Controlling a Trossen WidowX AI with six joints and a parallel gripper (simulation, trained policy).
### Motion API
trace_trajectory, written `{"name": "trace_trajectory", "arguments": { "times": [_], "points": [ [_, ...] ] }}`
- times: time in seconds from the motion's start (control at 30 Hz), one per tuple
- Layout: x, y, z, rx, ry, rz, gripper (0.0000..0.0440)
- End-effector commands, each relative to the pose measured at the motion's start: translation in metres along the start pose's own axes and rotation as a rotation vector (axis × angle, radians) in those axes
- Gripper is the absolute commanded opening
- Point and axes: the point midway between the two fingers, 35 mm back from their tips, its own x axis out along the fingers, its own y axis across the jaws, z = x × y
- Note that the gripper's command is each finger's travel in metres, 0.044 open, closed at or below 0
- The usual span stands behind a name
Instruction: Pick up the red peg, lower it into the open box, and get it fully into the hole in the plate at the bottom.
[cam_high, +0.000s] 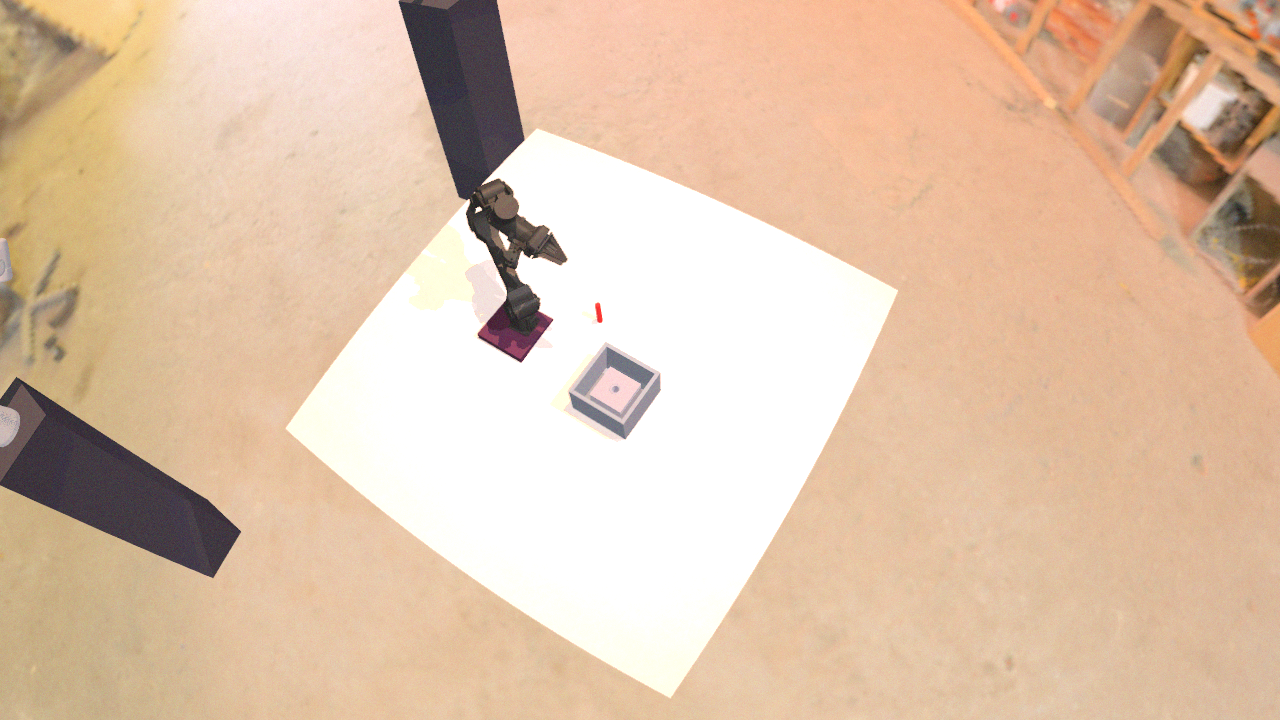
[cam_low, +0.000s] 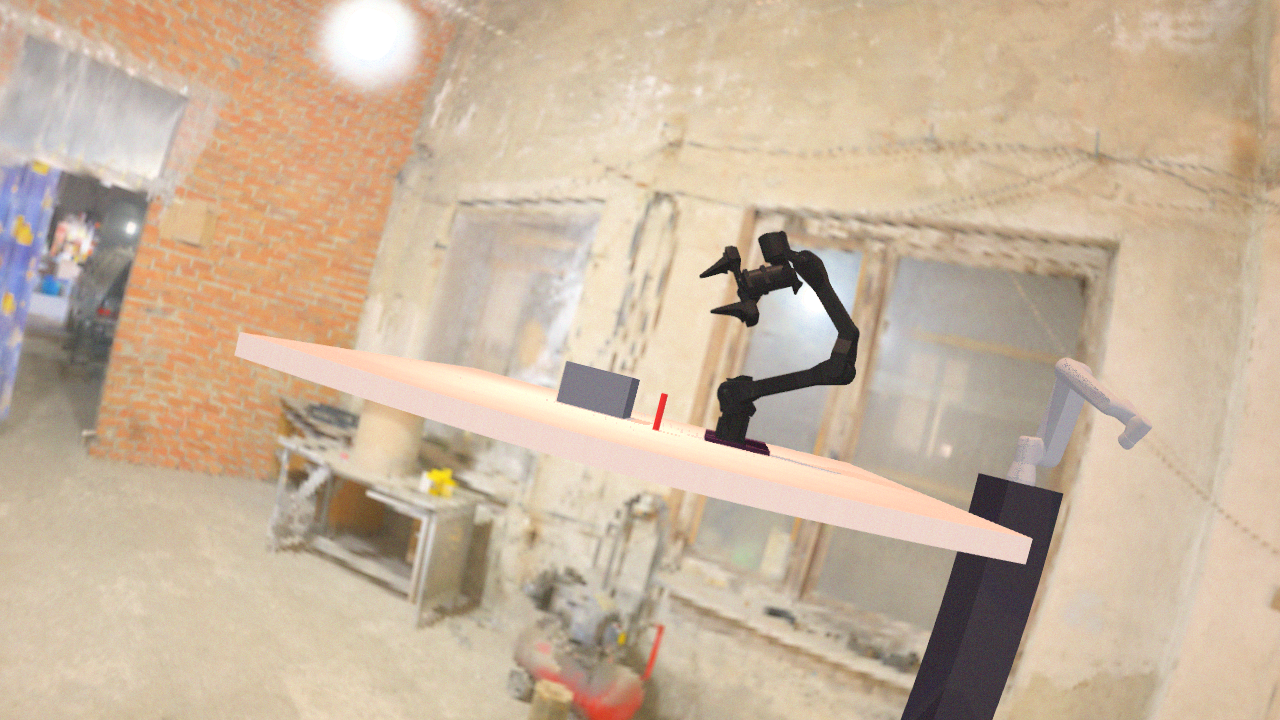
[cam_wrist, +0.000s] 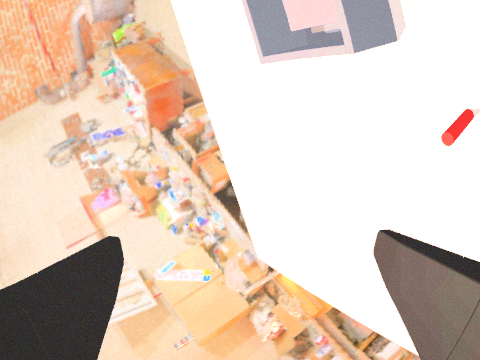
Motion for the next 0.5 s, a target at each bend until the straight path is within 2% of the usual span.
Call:
{"name": "trace_trajectory", "arguments": {
  "times": [0.0, 0.47],
  "points": [
    [0.024, -0.01, 0.016, -0.006, -0.016, -0.146, 0.044],
    [0.096, -0.056, 0.035, -0.165, -0.055, -0.549, 0.044]
  ]
}}
